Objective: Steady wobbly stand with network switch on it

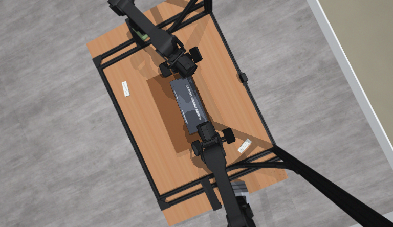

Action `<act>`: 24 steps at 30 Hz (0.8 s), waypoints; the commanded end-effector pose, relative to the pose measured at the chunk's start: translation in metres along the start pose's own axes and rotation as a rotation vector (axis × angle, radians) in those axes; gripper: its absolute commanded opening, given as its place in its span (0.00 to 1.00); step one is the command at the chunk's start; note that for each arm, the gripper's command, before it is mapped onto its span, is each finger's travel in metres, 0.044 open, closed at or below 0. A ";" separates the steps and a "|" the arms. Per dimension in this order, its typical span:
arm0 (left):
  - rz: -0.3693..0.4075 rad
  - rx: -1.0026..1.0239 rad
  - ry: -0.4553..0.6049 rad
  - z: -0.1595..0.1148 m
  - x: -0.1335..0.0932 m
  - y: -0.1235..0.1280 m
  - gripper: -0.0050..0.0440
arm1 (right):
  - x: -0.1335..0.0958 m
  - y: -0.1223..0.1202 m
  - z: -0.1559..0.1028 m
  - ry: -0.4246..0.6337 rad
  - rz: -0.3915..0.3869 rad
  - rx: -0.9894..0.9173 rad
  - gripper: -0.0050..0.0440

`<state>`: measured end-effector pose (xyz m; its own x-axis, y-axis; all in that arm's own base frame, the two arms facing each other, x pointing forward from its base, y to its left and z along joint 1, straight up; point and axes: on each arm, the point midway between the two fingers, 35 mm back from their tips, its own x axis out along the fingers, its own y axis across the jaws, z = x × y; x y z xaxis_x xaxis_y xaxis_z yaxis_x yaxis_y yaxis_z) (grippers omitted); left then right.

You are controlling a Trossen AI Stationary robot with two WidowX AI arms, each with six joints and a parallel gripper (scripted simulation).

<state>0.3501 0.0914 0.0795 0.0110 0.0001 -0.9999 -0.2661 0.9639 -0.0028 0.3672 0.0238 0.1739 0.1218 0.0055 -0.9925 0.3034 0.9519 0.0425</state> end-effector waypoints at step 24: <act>0.000 0.000 0.000 0.000 0.000 0.000 0.10 | -0.205 0.044 0.112 -0.972 0.319 -0.106 0.59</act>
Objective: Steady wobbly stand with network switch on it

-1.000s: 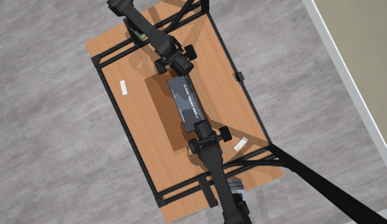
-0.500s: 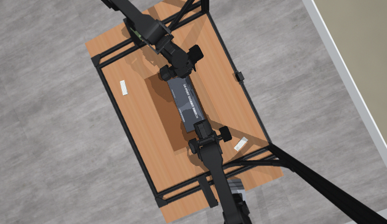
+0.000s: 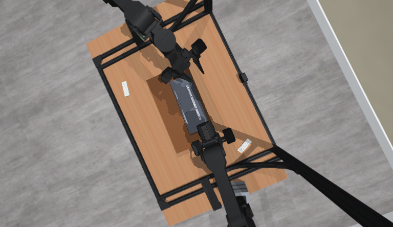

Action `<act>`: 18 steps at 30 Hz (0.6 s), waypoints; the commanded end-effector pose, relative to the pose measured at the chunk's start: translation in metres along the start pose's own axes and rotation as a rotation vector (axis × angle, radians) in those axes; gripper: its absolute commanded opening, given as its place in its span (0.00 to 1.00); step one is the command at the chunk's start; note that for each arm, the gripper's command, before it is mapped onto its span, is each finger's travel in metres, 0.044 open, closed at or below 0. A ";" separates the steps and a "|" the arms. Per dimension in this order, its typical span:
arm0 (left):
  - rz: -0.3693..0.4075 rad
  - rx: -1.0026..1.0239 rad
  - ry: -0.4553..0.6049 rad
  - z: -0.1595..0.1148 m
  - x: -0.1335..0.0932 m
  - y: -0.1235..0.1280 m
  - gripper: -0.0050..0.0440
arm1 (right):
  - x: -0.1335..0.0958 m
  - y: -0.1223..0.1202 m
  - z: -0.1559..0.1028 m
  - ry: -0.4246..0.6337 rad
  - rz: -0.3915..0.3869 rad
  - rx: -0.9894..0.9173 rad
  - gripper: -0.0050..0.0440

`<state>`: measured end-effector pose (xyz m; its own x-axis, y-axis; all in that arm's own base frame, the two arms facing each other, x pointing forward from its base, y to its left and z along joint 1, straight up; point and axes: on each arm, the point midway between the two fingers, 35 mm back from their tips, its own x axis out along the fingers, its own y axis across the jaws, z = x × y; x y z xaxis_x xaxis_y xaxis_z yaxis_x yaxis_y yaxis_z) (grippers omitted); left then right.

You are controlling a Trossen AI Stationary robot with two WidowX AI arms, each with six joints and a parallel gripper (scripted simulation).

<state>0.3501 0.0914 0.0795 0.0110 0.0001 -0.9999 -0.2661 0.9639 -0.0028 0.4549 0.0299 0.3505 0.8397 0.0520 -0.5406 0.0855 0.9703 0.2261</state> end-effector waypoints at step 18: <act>0.000 0.000 0.000 0.000 0.000 0.000 0.10 | -0.105 0.036 0.128 -0.580 0.143 -0.065 0.59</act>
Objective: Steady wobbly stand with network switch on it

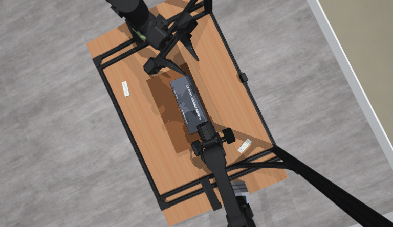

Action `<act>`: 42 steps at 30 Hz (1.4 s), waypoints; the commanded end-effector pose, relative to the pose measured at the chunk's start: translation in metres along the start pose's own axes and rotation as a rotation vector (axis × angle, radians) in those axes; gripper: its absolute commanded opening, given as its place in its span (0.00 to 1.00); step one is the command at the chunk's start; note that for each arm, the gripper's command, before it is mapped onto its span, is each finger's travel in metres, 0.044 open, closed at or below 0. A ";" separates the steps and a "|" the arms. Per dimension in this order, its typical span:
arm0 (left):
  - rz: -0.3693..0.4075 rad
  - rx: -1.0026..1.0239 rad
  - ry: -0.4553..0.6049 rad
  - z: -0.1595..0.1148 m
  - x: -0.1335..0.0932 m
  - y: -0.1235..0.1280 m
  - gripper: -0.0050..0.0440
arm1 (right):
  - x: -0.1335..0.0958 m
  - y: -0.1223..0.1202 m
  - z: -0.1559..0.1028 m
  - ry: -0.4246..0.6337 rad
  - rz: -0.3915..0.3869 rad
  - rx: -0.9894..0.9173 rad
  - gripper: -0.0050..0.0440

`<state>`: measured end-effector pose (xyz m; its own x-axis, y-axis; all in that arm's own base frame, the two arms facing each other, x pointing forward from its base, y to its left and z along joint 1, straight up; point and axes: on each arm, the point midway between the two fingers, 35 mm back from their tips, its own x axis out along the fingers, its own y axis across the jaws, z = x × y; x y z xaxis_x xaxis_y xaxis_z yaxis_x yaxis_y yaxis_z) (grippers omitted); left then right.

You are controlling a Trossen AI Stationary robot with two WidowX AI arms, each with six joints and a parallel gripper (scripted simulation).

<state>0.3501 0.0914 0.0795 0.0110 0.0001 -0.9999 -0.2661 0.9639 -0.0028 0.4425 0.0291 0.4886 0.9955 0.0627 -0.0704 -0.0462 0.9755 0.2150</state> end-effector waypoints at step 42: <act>0.000 0.000 0.000 0.000 0.000 0.000 0.10 | -0.221 0.051 0.234 -1.049 0.164 -0.109 0.59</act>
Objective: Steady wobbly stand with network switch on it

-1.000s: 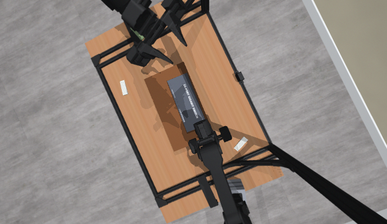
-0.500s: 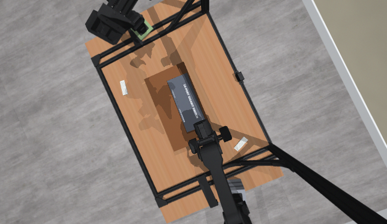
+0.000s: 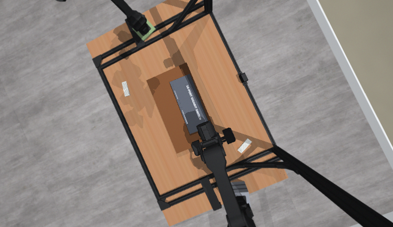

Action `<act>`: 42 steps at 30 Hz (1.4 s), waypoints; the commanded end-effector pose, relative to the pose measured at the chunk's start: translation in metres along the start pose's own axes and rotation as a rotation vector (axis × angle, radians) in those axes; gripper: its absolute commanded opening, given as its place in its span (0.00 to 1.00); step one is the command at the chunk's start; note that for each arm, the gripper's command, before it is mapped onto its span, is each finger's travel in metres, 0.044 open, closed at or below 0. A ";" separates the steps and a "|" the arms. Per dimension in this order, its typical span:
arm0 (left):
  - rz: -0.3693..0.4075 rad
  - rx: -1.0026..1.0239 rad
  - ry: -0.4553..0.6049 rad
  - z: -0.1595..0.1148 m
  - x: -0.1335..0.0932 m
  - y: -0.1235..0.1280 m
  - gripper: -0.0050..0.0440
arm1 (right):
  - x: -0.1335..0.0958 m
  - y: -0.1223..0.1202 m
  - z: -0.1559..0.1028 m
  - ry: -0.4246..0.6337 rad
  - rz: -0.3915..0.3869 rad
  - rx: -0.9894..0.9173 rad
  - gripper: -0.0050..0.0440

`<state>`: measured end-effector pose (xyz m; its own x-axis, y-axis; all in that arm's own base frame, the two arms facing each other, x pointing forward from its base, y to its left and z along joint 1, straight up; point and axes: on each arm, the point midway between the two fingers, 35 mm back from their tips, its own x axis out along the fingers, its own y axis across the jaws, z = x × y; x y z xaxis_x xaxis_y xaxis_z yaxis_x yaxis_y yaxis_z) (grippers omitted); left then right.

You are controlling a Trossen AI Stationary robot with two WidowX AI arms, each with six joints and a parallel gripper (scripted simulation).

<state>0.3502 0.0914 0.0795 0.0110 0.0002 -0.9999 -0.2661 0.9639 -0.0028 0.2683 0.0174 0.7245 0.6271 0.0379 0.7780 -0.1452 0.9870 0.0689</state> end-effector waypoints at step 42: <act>0.000 0.000 0.000 0.000 0.000 0.000 0.10 | -0.099 0.009 0.248 -0.776 -0.199 -0.914 0.59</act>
<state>0.3502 0.0914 0.0795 0.0110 0.0002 -0.9999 -0.2661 0.9639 -0.0028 0.0224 -0.0135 0.8012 -0.1079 0.0150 0.9941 0.5205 0.8527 0.0436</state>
